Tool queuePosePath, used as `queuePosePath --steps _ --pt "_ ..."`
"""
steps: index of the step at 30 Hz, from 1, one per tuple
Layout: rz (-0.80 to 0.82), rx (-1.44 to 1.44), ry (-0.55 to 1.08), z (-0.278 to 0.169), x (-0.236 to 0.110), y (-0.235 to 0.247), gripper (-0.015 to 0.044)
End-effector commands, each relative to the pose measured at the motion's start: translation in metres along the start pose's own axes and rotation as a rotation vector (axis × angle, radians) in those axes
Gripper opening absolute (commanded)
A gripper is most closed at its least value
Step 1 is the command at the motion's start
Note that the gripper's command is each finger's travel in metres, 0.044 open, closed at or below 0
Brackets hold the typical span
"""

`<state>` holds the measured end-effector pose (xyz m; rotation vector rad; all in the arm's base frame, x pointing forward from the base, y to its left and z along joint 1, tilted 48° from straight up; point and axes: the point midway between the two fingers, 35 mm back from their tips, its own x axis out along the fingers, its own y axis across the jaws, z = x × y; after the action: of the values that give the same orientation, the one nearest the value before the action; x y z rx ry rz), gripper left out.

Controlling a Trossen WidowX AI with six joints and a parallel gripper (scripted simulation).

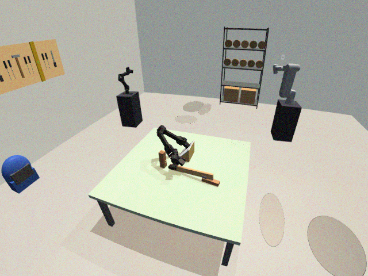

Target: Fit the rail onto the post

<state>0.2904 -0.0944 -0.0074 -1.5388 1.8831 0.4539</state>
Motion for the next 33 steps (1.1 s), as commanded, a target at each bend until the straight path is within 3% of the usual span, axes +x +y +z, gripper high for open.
queuePosePath --steps 1,33 --pt "-0.002 -0.003 0.002 0.0 -0.003 0.0 0.0" --pt "-0.002 -0.003 0.001 0.0 -0.019 -0.002 0.0"
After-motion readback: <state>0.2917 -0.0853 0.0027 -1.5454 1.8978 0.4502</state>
